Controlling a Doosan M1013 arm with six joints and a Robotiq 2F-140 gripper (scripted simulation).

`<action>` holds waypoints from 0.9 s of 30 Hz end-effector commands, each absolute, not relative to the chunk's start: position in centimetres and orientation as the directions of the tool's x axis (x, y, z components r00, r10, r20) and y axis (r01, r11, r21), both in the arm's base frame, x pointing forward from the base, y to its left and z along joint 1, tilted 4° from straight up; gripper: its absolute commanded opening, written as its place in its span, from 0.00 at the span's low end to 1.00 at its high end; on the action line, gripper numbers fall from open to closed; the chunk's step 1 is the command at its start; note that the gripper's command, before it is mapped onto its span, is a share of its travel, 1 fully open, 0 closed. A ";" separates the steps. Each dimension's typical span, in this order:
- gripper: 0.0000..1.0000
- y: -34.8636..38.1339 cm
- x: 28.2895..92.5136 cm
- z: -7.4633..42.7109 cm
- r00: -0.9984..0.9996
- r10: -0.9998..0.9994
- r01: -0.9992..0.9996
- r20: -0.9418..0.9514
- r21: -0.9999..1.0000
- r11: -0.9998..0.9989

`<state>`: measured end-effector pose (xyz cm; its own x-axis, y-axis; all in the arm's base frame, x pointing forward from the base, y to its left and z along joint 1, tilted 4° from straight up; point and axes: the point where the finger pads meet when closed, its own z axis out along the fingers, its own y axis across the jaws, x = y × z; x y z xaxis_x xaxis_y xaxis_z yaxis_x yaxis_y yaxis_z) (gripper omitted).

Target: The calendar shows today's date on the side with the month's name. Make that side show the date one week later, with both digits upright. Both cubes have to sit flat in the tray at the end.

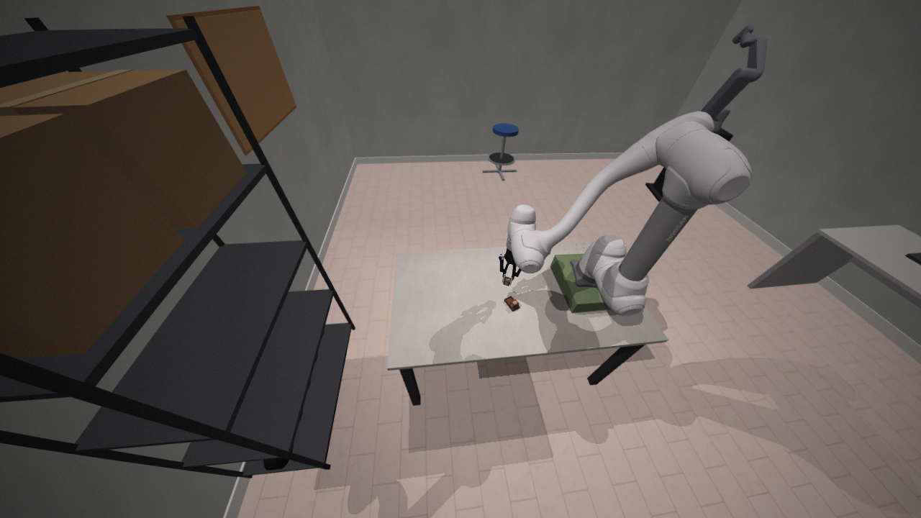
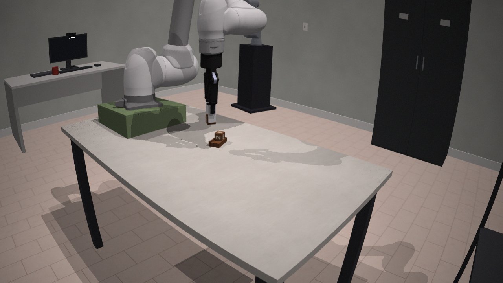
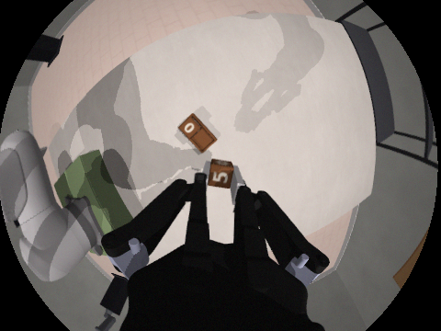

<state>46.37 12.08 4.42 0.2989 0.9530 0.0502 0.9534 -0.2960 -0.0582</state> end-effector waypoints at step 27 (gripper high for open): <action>0.25 8.6 48.4 3.7 0.833 0.554 0.552 -0.004 -0.067 -0.831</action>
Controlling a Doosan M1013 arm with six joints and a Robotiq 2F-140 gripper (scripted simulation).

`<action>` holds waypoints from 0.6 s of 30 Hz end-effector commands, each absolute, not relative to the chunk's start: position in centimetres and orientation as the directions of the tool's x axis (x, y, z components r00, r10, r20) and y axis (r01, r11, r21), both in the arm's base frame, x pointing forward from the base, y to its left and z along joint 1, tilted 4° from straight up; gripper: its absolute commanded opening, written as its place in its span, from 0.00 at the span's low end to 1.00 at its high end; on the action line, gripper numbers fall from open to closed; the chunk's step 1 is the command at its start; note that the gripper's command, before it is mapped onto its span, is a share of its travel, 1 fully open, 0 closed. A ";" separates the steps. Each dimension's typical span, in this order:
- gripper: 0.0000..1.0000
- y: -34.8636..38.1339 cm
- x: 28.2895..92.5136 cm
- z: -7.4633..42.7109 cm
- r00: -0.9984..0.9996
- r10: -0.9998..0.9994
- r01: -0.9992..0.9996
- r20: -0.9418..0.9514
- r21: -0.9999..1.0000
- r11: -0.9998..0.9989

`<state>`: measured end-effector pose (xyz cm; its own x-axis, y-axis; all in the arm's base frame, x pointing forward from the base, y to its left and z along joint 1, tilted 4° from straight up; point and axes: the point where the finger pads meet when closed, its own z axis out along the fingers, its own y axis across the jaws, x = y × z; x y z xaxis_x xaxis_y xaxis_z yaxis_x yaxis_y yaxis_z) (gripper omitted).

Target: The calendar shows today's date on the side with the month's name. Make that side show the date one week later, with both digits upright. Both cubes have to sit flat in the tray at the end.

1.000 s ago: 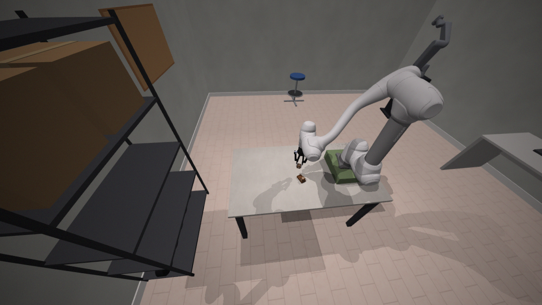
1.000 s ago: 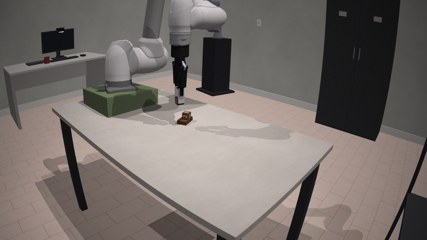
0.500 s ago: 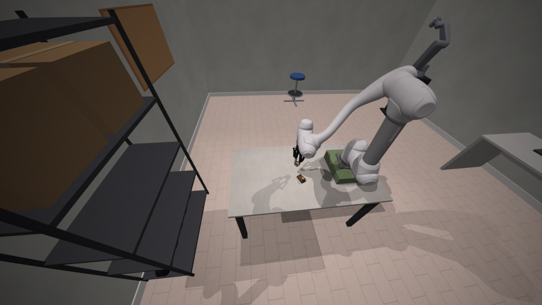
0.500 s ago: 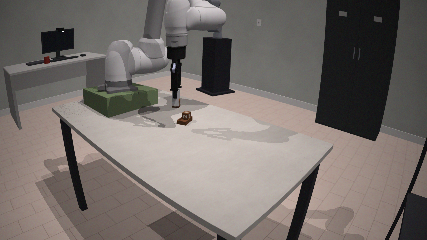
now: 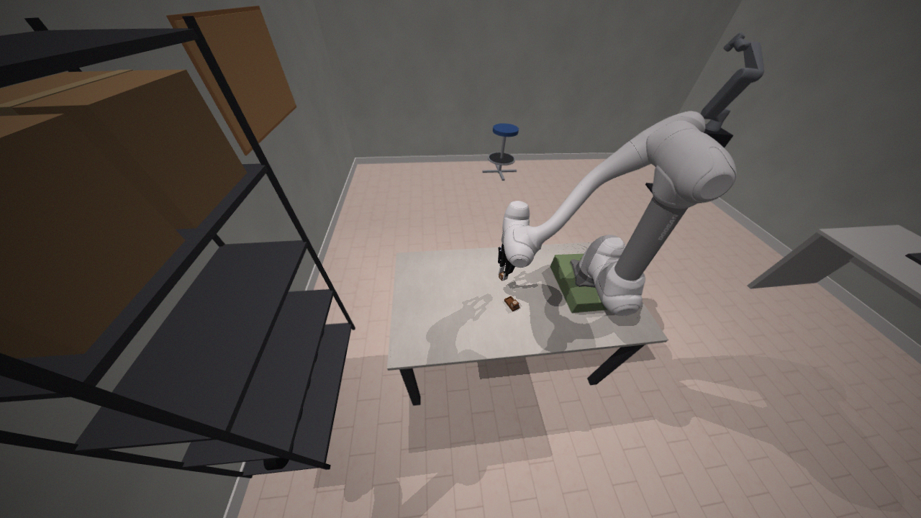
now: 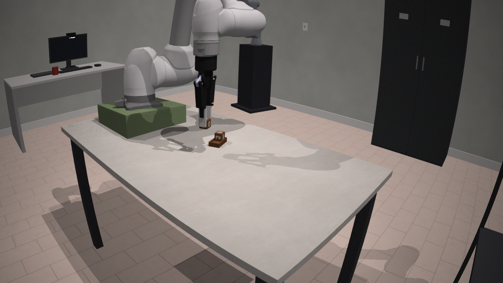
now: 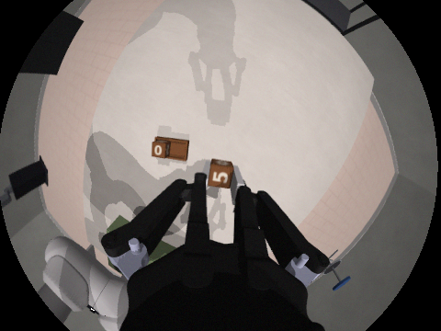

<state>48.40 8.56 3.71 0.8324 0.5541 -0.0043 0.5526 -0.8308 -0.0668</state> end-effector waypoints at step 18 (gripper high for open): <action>0.25 8.7 48.3 1.1 0.833 0.553 0.552 -0.005 -0.066 -0.831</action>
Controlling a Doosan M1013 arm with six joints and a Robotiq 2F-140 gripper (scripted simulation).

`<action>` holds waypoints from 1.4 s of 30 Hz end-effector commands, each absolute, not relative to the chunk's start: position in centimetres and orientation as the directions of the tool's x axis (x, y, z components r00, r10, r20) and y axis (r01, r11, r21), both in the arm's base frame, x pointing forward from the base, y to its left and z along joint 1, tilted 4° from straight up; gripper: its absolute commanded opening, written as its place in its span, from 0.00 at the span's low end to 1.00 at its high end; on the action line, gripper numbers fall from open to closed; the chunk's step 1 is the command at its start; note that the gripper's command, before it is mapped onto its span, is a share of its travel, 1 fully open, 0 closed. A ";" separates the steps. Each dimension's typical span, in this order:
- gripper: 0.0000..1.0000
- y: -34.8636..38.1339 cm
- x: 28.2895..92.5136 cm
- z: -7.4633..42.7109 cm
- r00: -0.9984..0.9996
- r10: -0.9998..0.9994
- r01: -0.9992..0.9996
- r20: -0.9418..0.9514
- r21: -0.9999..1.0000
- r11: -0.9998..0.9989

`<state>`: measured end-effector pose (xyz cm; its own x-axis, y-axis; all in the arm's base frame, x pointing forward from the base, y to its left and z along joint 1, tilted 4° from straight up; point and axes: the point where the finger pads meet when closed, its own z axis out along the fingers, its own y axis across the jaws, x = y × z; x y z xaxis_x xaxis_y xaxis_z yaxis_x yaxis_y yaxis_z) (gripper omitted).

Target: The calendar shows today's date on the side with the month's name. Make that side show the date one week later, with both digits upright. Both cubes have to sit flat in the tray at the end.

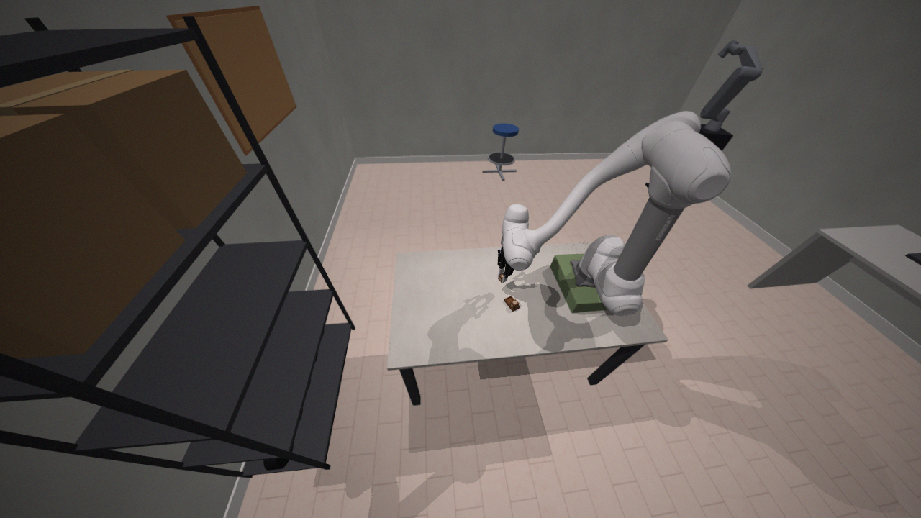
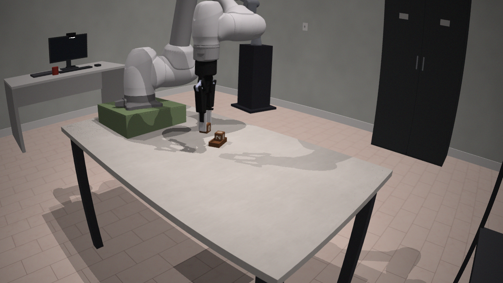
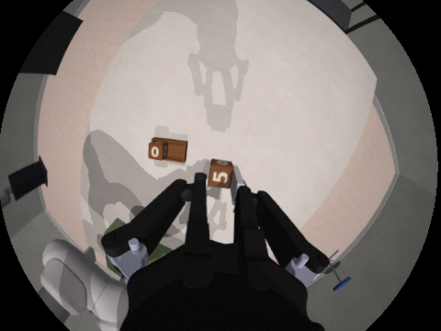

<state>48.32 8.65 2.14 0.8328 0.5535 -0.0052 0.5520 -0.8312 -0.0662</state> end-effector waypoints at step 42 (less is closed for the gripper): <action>0.25 9.2 48.0 -5.8 0.833 0.553 0.552 -0.005 -0.066 -0.831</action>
